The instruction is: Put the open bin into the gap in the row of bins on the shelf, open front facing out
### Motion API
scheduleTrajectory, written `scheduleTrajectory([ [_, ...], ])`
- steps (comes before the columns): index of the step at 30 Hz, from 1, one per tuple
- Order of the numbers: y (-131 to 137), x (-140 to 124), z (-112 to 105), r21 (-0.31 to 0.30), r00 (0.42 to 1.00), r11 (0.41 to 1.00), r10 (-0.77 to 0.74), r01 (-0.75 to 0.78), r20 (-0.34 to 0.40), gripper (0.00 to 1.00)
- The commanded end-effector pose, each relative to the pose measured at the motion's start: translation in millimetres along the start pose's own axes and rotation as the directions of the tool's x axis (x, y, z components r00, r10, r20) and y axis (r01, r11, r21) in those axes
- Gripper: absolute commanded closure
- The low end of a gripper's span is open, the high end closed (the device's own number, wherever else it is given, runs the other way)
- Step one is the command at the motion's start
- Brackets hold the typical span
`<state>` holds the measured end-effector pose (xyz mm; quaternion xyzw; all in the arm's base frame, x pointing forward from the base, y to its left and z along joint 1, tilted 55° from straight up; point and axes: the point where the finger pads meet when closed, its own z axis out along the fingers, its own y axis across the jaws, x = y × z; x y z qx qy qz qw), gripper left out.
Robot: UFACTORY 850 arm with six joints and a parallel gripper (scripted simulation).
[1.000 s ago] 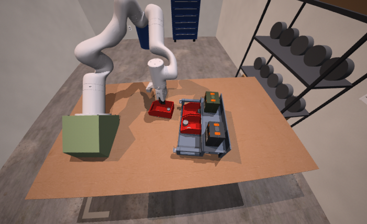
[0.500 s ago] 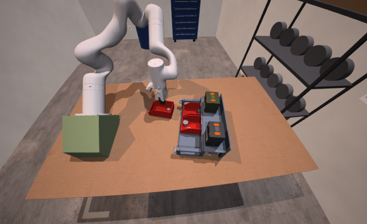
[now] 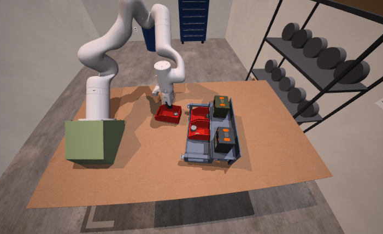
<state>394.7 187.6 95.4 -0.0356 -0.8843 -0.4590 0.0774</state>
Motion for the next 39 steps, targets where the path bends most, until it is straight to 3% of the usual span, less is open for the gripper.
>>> scheduleTrajectory([
  [1,0,-1,-9,0.000,1.000,1.000,-0.001,0.001,0.002,1.00],
  [13,0,-1,-9,0.000,1.000,1.000,-0.001,0.001,0.002,1.00],
  [18,0,-1,-24,0.000,1.000,1.000,-0.001,0.001,0.002,1.00],
  [39,0,-1,-33,0.000,1.000,1.000,-0.001,0.001,0.002,1.00],
])
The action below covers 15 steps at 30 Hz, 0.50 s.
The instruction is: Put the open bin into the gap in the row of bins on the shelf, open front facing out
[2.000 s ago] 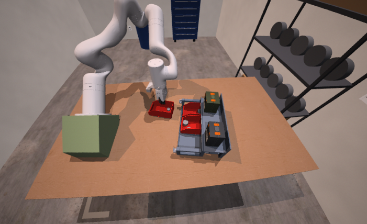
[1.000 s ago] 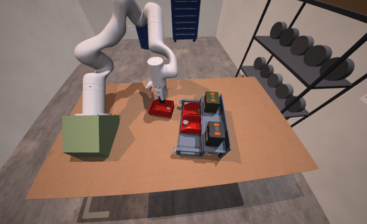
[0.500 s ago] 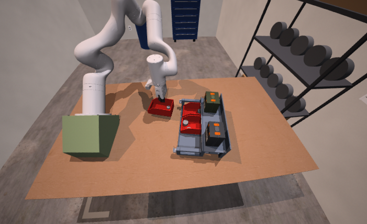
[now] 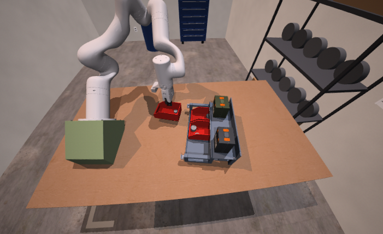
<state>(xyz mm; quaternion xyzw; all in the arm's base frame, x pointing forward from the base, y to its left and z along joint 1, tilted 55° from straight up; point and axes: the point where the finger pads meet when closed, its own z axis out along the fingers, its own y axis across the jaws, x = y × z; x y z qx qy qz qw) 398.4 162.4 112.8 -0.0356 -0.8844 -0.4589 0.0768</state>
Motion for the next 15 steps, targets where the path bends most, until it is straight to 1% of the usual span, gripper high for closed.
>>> scheduleTrajectory([
  [1,0.1,-0.5,-2.6,0.000,1.000,1.000,0.000,0.000,0.001,1.00],
  [15,0.1,-0.5,0.7,0.000,1.000,1.000,0.000,0.000,0.001,1.00],
])
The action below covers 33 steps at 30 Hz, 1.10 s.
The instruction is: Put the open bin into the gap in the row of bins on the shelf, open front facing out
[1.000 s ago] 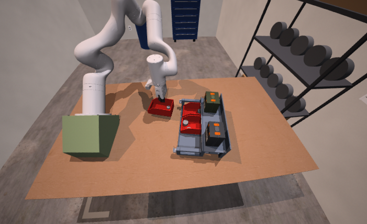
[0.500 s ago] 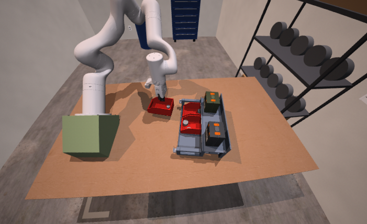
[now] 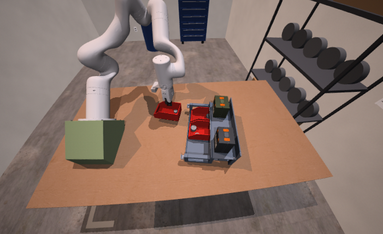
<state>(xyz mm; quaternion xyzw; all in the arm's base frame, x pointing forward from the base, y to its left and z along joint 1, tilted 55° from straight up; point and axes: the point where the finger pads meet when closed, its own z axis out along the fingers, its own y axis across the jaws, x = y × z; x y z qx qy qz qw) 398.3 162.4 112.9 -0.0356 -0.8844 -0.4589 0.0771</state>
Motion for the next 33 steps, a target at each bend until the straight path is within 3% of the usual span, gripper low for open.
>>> scheduleTrajectory([
  [1,0,-1,1,0.000,1.000,1.000,-0.001,0.001,0.001,1.00],
  [27,0,-1,2,0.000,1.000,1.000,-0.001,0.001,0.001,1.00],
  [33,-15,-2,3,0.000,0.995,0.995,-0.100,0.100,0.001,1.00],
])
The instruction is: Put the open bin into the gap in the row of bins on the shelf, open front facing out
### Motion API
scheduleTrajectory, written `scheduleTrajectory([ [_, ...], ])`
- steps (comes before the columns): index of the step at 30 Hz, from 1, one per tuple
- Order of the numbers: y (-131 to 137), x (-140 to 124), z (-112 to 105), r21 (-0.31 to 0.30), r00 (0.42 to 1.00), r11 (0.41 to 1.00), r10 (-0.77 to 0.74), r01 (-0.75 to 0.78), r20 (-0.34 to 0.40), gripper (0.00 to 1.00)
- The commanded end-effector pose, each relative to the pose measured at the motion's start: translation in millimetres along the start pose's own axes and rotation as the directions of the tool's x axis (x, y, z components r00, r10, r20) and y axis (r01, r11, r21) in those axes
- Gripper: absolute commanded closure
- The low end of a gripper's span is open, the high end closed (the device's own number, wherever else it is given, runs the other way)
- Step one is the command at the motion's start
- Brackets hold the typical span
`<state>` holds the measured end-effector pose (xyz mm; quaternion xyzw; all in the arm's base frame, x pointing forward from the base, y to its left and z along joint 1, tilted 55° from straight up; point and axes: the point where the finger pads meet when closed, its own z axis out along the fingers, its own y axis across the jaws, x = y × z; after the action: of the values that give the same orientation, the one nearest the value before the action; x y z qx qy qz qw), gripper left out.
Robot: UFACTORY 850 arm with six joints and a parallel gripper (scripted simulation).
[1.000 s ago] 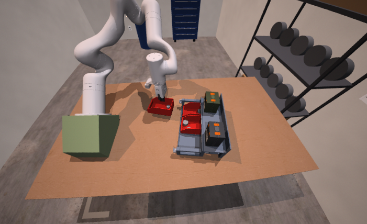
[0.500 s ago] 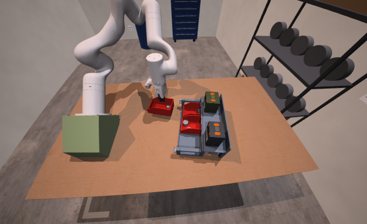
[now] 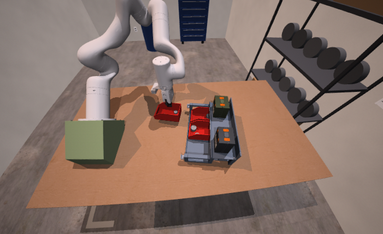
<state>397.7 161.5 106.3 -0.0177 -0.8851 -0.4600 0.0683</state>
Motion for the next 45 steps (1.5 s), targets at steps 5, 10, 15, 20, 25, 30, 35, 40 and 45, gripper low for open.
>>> scheduleTrajectory([
  [5,-9,-1,0,-0.001,0.998,0.998,-0.060,0.060,0.002,1.00],
  [10,-9,-1,0,-0.001,0.998,0.998,-0.060,0.060,0.002,1.00],
  [15,-21,-2,0,-0.001,0.998,0.998,-0.060,0.060,0.002,1.00],
  [20,-24,-2,0,-0.001,0.998,0.998,-0.060,0.060,0.002,1.00],
  [25,-24,-2,0,-0.001,0.998,0.998,-0.060,0.060,0.002,1.00],
  [30,-29,-2,0,-0.001,0.998,0.998,-0.060,0.060,0.002,1.00],
  [35,-38,-2,0,-0.001,0.998,0.998,-0.060,0.060,0.002,1.00],
  [40,-38,-2,0,-0.001,0.998,0.998,-0.060,0.060,0.002,1.00],
  [45,-38,-2,0,-0.001,0.998,0.998,-0.060,0.060,0.002,1.00],
])
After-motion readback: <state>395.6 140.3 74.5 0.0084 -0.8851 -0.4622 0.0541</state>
